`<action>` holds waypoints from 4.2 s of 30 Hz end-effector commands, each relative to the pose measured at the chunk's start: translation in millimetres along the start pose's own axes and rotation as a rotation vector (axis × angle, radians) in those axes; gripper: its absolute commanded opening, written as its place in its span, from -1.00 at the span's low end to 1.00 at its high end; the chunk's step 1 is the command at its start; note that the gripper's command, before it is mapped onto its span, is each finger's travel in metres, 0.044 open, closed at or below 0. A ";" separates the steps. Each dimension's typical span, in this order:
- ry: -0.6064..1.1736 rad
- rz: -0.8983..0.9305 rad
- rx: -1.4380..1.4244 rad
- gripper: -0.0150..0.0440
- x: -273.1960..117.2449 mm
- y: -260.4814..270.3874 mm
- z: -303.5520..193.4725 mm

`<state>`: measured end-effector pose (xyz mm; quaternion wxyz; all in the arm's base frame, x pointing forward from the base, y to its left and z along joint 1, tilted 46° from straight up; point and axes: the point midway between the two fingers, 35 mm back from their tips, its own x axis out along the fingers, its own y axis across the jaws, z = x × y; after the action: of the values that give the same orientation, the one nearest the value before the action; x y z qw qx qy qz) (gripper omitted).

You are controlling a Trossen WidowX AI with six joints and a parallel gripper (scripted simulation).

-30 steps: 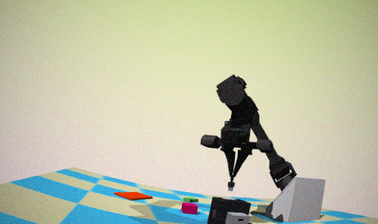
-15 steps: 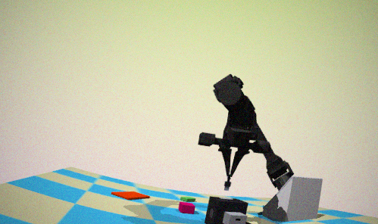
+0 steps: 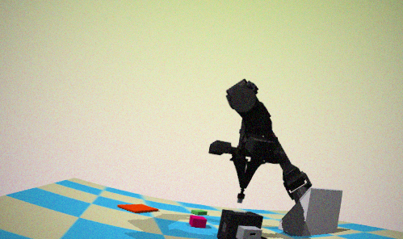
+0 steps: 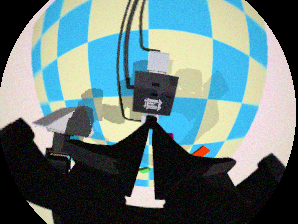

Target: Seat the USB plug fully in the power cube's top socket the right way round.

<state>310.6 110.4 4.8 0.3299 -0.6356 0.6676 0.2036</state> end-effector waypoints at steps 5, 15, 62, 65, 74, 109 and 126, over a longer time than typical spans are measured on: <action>-0.001 0.000 -0.002 -0.49 0.2 0.0 0.1; -0.010 0.000 -0.003 -0.49 1.3 0.0 0.8; -0.050 -0.001 -0.008 -0.49 6.7 -0.1 4.2; -0.052 -0.001 -0.008 -0.49 7.1 -0.1 4.4; -0.060 -0.001 -0.009 -0.49 8.1 -0.1 5.1; -0.089 -0.001 -0.013 -0.49 12.3 -0.2 7.5; -0.096 -0.001 -0.013 -0.49 14.4 -0.3 8.1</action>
<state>312.8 105.4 -10.1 0.3577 -0.6278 0.6502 0.2347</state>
